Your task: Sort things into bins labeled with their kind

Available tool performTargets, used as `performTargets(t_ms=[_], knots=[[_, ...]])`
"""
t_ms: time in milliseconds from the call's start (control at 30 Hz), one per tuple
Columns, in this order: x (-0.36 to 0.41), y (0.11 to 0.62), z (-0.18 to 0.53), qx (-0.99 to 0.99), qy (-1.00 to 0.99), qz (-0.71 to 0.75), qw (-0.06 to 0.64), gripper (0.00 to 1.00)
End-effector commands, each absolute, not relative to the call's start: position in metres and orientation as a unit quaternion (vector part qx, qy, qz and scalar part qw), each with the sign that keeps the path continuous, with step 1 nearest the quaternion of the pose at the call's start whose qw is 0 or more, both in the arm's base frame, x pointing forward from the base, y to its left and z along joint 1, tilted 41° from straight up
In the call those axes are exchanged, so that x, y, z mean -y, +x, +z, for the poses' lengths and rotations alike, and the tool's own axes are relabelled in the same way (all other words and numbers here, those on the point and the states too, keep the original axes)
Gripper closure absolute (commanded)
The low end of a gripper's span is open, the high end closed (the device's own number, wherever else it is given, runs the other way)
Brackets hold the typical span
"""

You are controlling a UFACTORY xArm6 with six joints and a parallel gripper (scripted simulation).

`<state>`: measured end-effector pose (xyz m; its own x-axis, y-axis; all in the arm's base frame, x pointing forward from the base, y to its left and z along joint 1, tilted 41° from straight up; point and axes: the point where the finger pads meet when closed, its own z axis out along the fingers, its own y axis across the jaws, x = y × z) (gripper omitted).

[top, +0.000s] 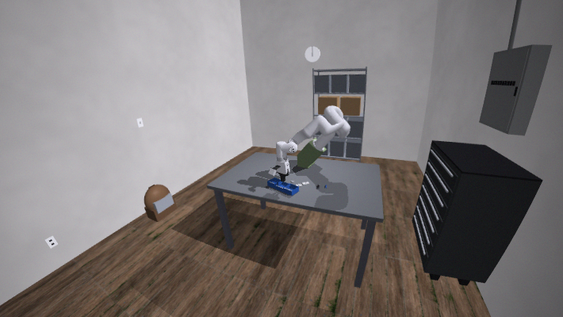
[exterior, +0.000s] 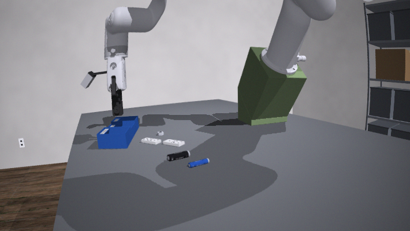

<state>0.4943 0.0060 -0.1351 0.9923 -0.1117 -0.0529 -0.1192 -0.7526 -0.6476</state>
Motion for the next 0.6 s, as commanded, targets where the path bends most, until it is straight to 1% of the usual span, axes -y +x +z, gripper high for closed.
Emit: performTargets(t_ms=[0, 567], knots=[[-0.014, 0.498, -0.125, -0.061, -0.936, 0.003, 0.346, 0.93], [-0.066, 0.507, -0.08, -0.061, -0.936, 0.003, 0.346, 0.93]])
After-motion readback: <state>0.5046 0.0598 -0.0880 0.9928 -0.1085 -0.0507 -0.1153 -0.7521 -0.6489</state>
